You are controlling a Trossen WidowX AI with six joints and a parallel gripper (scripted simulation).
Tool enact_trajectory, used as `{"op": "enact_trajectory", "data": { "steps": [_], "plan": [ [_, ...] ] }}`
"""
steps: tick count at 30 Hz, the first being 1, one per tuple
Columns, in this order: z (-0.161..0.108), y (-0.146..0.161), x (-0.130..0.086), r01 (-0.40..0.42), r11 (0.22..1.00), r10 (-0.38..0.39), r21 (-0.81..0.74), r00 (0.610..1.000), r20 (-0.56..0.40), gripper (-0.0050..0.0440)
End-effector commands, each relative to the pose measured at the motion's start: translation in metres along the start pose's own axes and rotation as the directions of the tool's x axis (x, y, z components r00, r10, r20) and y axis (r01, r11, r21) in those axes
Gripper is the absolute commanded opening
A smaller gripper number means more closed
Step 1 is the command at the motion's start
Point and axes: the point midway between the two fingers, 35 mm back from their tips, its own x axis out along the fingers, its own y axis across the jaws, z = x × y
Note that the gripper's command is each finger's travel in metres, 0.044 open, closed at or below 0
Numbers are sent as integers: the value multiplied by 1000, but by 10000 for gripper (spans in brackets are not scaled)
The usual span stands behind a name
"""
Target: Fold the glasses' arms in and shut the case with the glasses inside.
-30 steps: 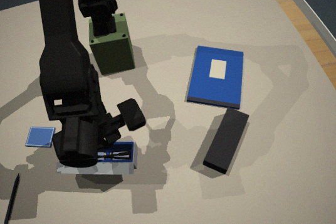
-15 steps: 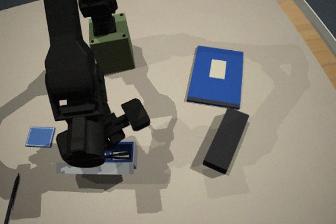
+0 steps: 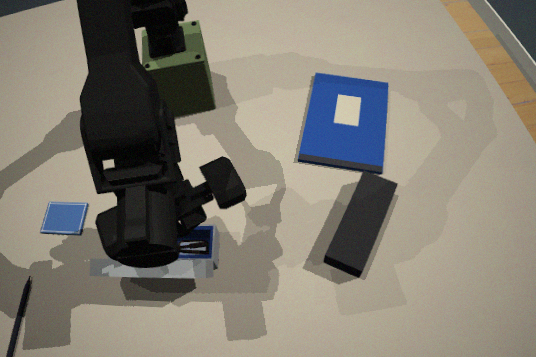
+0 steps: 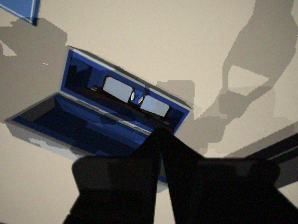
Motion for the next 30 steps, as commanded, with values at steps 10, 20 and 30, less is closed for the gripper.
{"op": "enact_trajectory", "data": {
  "steps": [10, 20, 30],
  "plan": [
    [-4, -8, 0, 1, 1000, -1, 3, 1000, -1, 0],
    [-7, -13, 0, 1, 1000, -1, 3, 1000, -1, 0],
    [-10, -19, 0, 1, 1000, -1, 3, 1000, -1, 0]
  ]
}}
